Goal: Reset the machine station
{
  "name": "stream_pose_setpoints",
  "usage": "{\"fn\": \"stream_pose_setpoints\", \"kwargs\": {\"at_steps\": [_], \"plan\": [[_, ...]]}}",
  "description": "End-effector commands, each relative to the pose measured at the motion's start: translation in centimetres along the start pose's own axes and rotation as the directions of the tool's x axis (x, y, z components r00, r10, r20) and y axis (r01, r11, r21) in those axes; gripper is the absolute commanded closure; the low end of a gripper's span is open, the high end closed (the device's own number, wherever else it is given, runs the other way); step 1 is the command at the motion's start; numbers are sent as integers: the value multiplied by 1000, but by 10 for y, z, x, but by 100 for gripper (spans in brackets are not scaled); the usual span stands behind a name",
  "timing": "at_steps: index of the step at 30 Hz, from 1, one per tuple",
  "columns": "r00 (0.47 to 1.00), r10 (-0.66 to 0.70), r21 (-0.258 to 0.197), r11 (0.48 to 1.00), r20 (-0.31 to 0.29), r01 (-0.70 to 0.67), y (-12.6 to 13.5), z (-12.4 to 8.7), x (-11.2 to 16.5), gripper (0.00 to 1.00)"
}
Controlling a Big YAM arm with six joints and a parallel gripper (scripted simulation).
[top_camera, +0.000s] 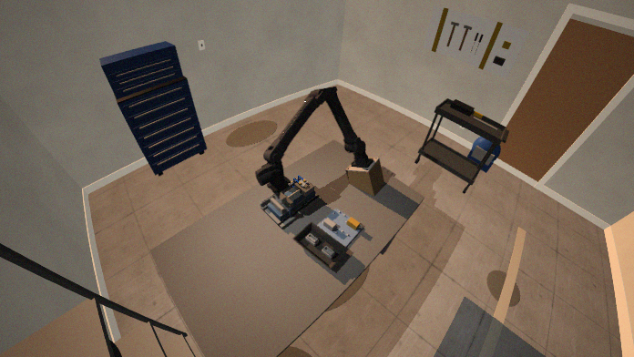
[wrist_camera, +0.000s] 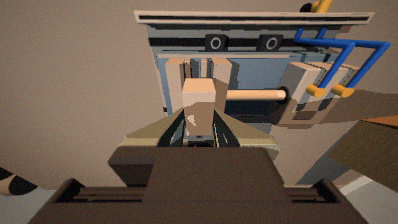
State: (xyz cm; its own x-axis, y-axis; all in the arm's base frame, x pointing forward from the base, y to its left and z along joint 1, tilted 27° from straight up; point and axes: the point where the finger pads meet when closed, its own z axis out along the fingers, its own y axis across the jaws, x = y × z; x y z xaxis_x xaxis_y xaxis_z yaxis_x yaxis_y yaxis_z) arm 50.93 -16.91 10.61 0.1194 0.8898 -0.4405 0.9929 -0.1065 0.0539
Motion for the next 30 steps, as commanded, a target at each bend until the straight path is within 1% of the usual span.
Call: {"fn": "stream_pose_setpoints", "kwargs": {"at_steps": [1, 16, 30], "plan": [[999, 41, -55, 998, 2, -41, 12, -27, -19, 100], [999, 43, -55, 998, 2, -43, 12, -23, -20, 100], [999, 37, -46, 998, 2, -37, 6, -13, -17, 100]]}}
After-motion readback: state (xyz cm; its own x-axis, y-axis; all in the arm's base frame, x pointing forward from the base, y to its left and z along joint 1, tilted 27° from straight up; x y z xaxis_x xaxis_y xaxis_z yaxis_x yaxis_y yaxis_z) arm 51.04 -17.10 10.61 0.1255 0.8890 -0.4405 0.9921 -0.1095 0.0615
